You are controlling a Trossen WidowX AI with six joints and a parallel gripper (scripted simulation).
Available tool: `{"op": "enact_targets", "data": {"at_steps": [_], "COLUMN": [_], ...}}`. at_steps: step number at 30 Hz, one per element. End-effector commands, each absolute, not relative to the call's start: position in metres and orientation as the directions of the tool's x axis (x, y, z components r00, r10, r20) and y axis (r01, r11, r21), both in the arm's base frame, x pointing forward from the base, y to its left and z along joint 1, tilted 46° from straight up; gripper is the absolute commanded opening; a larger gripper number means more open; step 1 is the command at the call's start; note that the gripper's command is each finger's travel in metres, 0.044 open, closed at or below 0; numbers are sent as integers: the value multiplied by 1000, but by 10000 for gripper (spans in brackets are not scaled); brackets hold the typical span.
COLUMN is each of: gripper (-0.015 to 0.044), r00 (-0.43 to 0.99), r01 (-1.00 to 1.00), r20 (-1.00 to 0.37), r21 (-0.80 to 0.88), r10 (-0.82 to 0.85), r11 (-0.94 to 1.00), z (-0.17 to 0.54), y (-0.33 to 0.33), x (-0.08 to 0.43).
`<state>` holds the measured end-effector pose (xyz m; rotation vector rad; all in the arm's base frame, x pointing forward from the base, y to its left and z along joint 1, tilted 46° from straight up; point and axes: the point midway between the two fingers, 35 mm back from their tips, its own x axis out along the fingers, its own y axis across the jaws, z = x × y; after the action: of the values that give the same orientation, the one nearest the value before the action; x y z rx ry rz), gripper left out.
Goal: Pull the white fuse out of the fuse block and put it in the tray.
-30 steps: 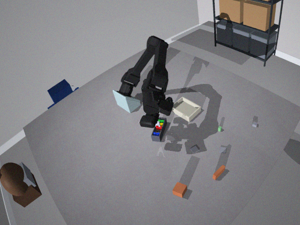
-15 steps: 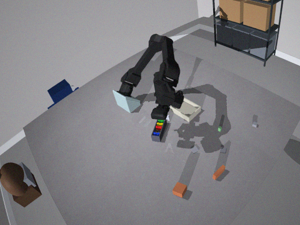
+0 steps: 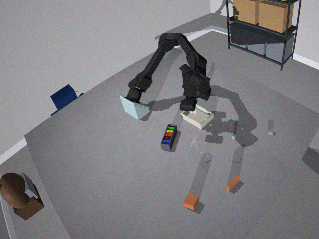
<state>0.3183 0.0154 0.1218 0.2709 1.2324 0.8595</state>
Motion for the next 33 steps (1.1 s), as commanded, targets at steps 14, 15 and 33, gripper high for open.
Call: {"op": "enact_targets", "data": {"at_steps": [14, 15, 33], "gripper": [0, 0, 0], "r00": [74, 74, 74], "r01": [-424, -424, -424], "r20": [-697, -697, -696], "r21": [625, 625, 626], "r10": [713, 713, 714], "r11": [655, 656, 654], "z": [145, 144, 124], "y": [52, 53, 74], "x": [311, 311, 313]}}
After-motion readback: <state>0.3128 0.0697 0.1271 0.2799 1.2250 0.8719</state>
